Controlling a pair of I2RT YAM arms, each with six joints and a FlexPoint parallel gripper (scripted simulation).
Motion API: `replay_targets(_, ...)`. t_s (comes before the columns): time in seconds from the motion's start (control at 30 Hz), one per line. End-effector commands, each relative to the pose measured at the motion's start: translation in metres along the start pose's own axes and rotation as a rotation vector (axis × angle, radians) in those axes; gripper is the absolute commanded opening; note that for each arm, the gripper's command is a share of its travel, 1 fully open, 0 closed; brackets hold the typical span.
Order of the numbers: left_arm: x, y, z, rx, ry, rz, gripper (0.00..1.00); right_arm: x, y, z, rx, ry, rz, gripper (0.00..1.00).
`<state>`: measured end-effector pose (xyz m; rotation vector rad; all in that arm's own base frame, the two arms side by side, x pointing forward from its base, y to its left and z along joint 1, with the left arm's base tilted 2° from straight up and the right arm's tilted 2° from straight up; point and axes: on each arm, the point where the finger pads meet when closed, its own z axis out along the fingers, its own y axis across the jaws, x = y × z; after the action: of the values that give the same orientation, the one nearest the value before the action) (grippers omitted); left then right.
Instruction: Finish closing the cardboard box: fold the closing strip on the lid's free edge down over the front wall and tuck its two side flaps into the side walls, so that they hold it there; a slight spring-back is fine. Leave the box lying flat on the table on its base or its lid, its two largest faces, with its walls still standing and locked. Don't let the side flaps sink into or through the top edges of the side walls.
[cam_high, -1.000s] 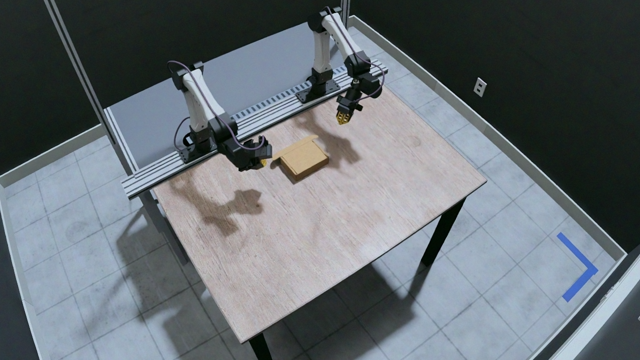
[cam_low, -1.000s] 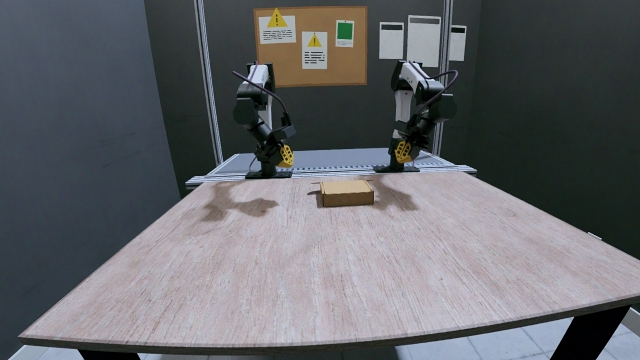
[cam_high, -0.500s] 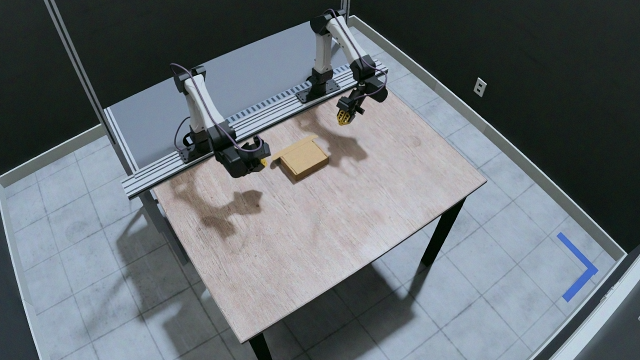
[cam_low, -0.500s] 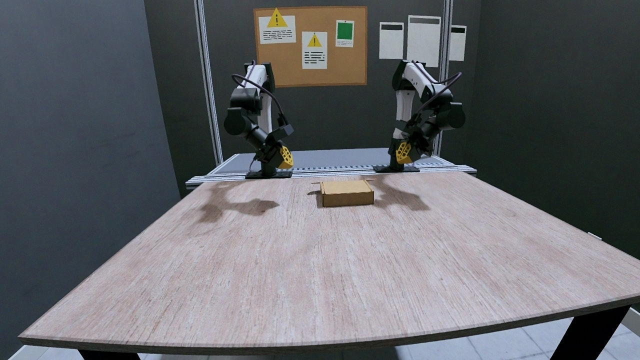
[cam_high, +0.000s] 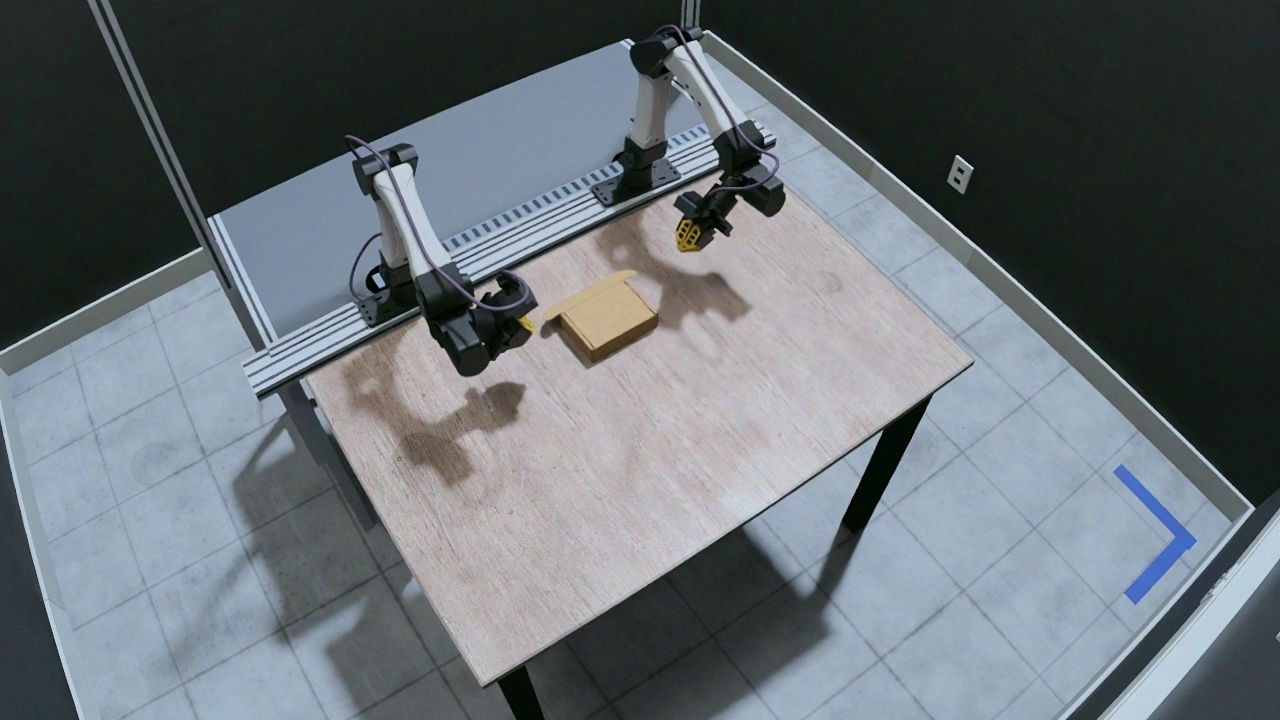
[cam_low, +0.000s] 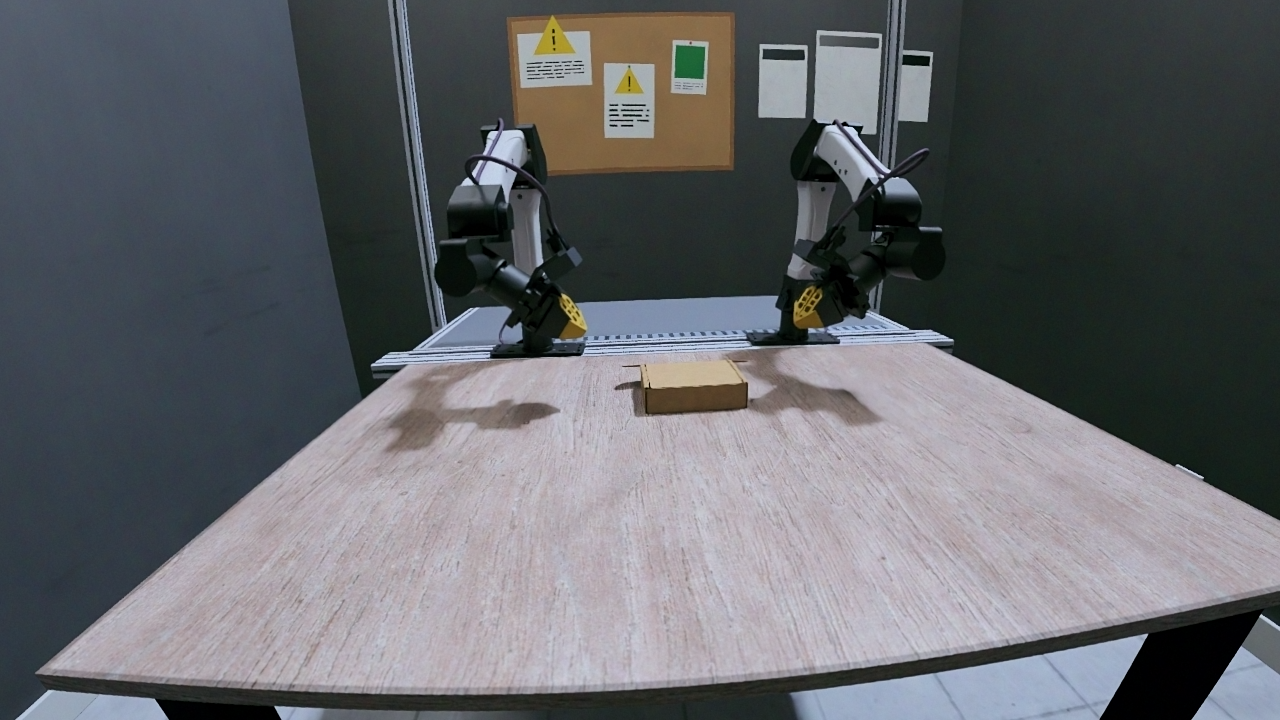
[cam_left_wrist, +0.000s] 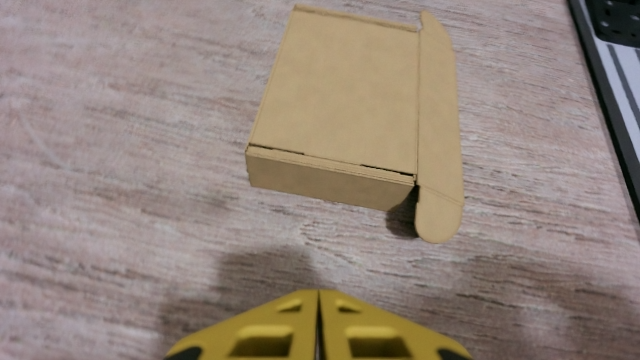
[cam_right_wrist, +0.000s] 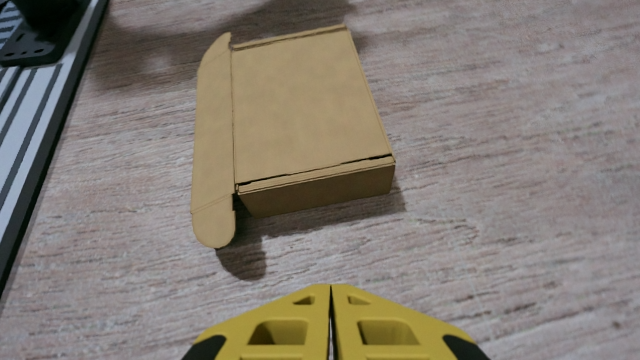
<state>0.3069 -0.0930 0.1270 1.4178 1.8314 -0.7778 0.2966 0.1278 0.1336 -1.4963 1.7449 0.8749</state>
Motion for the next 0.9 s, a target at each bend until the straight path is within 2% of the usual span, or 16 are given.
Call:
replay_targets(0.0,-0.007,-0.001,-0.001,0.058,-0.053,0.087,0.00,-0.004,0.000,-0.004,-0.053,-0.051,-0.077,0.00)
replay_targets(0.3,-0.008,-0.004,0.002,0.096,-0.082,0.141,0.00,-0.003,0.000,-0.004,-0.093,-0.093,-0.147,0.00)
replay_targets(0.4,0.005,-0.012,0.009,0.116,-0.082,0.106,0.00,0.001,0.000,0.000,-0.094,-0.093,-0.147,0.00)
replay_targets(0.43,0.006,-0.011,0.010,0.113,-0.082,0.109,0.00,0.010,0.008,0.005,-0.113,-0.094,-0.116,0.00)
replay_targets(0.87,0.025,-0.005,0.021,0.094,-0.078,0.125,0.00,0.028,0.004,0.019,-0.104,-0.090,-0.142,0.00)
